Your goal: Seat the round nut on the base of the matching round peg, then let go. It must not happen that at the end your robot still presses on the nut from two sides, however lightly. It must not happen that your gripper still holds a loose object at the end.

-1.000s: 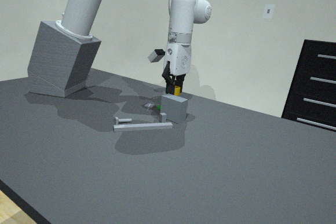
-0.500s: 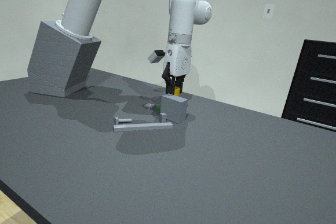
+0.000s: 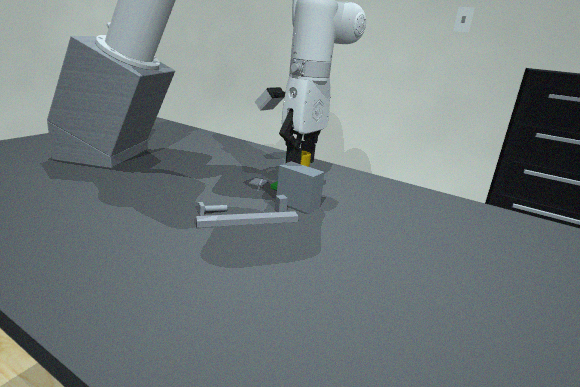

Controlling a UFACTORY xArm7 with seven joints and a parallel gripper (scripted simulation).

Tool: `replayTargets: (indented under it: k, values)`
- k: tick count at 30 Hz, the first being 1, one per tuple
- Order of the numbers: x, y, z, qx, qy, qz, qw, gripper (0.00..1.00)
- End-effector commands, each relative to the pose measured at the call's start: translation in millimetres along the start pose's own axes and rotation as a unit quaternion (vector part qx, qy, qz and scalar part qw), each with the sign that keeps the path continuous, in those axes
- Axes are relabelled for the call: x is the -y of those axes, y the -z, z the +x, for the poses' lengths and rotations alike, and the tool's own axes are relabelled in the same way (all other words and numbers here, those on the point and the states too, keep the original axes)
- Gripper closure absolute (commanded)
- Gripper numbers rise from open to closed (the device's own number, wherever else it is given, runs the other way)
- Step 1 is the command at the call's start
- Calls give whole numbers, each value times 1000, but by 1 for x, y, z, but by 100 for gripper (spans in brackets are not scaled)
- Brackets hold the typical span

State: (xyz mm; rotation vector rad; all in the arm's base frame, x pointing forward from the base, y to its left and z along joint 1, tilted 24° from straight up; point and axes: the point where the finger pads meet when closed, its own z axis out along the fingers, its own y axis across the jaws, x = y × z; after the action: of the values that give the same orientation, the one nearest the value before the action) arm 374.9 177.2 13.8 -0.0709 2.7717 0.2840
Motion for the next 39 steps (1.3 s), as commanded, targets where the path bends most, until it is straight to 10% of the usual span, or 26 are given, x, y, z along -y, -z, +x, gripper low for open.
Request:
replayTargets:
  k: [1,39]
  values:
    - [-1,-5,0,-1,-1,-1,1000,100]
    - [0,-42,-3,2,1,0,1000,100]
